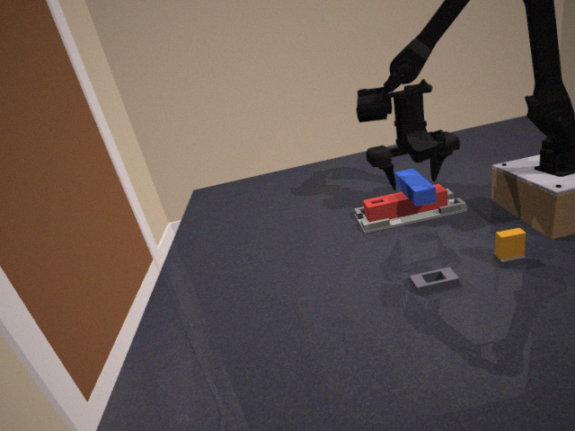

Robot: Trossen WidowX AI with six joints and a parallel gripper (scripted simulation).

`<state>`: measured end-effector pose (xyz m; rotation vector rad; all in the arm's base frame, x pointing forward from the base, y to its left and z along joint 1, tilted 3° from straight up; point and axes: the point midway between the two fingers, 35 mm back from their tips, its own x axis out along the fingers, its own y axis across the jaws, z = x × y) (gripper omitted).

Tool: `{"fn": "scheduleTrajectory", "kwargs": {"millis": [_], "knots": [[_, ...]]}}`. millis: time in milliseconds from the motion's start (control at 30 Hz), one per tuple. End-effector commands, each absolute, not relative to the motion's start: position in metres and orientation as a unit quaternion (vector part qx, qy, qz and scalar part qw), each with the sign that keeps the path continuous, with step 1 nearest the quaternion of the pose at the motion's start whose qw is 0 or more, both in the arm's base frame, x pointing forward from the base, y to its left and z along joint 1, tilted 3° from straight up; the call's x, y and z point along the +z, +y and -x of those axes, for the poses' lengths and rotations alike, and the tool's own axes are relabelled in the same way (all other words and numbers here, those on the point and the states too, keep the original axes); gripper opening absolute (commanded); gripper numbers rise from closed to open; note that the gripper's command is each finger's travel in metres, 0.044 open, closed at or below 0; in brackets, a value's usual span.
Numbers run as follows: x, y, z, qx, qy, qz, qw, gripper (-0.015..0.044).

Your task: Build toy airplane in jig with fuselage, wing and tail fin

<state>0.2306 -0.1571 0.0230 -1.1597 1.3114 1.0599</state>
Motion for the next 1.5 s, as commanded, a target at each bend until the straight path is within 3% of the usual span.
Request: {"fn": "scheduleTrajectory", "kwargs": {"millis": [0,233,500,800,1067,1467], "knots": [[0.023,-0.157,-0.231,0.442,0.547,0.484,0.521,0.0440],[0.106,-0.152,-0.230,0.443,0.545,0.485,0.521,0.0440],[0.109,-0.154,-0.232,0.439,0.548,0.481,0.525,0.0440],[0.106,-0.154,-0.232,0.192,0.675,0.240,0.670,0.0440],[0.104,-0.155,-0.232,-0.063,0.699,-0.016,0.712,0.0440],[0.103,-0.155,-0.232,-0.091,0.696,-0.045,0.711,0.0440]]}}
